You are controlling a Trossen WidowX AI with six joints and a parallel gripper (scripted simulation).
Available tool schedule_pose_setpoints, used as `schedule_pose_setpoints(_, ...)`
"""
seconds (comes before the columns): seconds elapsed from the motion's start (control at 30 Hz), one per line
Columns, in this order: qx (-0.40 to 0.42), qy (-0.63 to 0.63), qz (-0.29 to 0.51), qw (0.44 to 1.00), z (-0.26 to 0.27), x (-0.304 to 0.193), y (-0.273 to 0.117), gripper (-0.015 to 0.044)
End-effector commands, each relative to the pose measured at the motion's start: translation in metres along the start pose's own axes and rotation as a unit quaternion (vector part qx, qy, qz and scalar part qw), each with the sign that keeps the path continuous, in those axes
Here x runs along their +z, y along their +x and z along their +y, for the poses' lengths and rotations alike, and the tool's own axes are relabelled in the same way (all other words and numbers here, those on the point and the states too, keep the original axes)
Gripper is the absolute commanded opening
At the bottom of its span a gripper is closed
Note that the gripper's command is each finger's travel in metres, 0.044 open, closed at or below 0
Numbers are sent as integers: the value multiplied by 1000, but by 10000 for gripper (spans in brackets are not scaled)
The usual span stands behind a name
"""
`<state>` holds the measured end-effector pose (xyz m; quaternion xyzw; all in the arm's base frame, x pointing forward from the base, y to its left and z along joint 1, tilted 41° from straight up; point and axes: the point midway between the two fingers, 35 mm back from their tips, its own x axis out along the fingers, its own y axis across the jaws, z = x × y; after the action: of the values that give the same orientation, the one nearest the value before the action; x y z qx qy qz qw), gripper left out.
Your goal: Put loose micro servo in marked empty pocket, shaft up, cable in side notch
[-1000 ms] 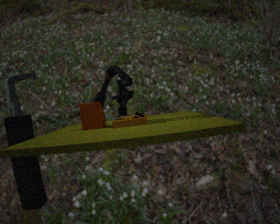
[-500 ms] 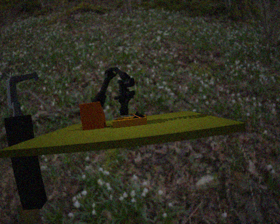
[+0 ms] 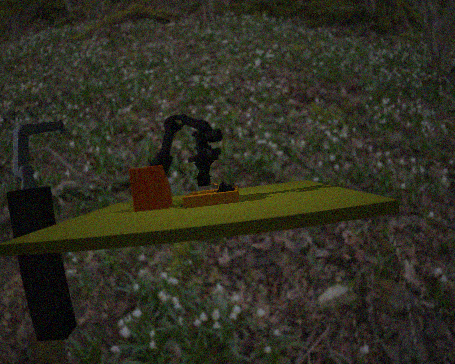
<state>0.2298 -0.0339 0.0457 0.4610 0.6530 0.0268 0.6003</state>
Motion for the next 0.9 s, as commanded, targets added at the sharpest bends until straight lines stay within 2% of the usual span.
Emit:
schedule_pose_setpoints(0.0,3,1,-1,1000,21,-12,-1,0)
schedule_pose_setpoints(0.23,3,-15,-1,1000,24,-13,-1,0)
schedule_pose_setpoints(0.67,3,-221,-1,975,24,-13,-1,0)
schedule_pose_setpoints(0.87,3,-232,-1,973,24,-13,-1,0)
